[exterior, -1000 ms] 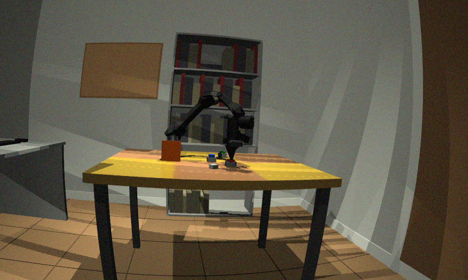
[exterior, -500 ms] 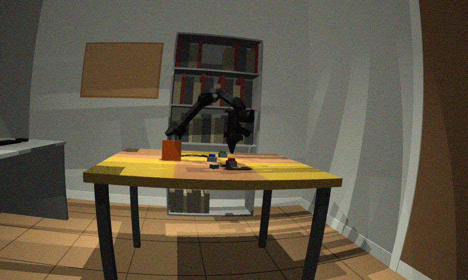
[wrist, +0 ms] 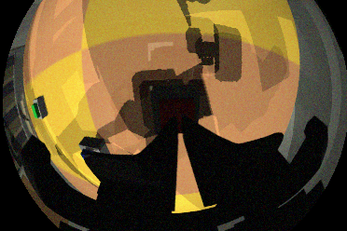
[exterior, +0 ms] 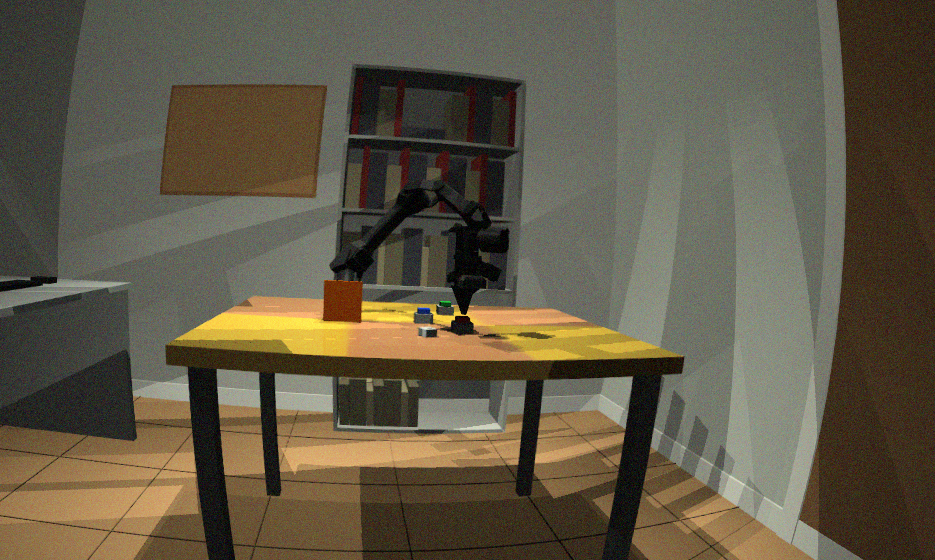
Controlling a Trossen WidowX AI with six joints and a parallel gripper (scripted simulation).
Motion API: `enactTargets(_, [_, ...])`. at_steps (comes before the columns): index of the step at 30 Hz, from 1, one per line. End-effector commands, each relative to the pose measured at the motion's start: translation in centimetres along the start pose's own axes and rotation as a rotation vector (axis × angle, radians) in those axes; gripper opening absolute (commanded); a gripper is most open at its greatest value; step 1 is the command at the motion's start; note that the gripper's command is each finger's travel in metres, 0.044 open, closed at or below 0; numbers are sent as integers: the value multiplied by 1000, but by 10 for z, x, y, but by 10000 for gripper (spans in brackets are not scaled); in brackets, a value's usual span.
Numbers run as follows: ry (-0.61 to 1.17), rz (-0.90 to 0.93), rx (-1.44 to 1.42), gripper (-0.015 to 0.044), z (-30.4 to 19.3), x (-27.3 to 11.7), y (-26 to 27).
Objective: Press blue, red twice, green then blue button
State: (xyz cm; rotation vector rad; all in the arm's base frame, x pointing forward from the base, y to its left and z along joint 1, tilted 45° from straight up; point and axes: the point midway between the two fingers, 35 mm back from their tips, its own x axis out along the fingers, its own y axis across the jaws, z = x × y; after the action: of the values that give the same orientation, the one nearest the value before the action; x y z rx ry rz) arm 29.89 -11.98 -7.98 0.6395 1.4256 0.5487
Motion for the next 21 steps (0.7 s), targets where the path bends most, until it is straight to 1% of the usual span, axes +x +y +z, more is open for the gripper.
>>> enactTargets(1, [3,7,8,20,-2,8,0])
enactTargets(21, [3,8,8,20,-2,12,1])
